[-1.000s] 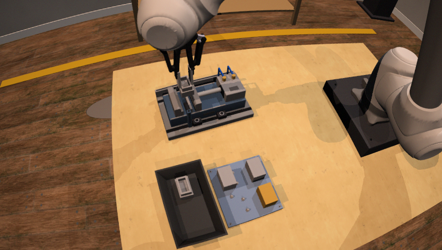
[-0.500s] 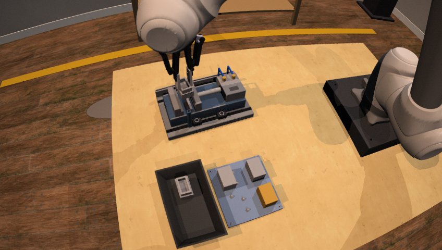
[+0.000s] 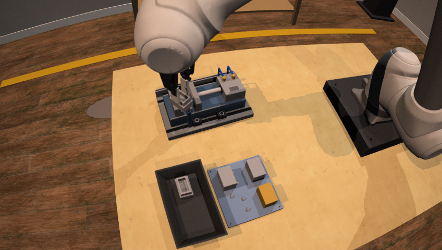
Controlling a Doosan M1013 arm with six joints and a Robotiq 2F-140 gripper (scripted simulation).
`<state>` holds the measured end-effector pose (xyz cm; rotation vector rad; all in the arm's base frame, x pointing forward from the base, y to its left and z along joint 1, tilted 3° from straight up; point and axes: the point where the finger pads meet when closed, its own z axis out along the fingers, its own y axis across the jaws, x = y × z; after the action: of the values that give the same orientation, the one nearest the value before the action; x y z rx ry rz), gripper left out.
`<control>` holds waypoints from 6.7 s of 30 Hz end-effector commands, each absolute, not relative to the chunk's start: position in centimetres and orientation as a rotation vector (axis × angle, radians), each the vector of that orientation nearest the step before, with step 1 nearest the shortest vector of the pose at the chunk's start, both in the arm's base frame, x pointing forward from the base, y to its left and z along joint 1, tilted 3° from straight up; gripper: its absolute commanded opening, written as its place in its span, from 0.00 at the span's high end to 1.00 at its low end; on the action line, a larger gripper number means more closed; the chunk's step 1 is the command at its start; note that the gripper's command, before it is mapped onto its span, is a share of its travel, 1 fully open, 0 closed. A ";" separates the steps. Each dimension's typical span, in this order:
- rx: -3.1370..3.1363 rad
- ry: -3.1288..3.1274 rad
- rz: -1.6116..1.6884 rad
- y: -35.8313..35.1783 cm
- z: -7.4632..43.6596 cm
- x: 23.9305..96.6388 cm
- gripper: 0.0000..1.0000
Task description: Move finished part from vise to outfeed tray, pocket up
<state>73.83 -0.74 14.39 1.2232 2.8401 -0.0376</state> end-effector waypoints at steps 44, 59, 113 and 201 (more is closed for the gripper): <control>-1.133 2.911 -0.075 18.8 13.8 74.8 1.00; -1.792 2.573 -0.081 24.8 13.5 74.0 1.00; -2.447 1.983 -0.082 32.0 13.2 72.4 1.00; -2.457 1.971 -0.081 32.5 13.6 72.7 1.00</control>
<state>72.61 31.87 13.34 -2.4483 1.9822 -0.0842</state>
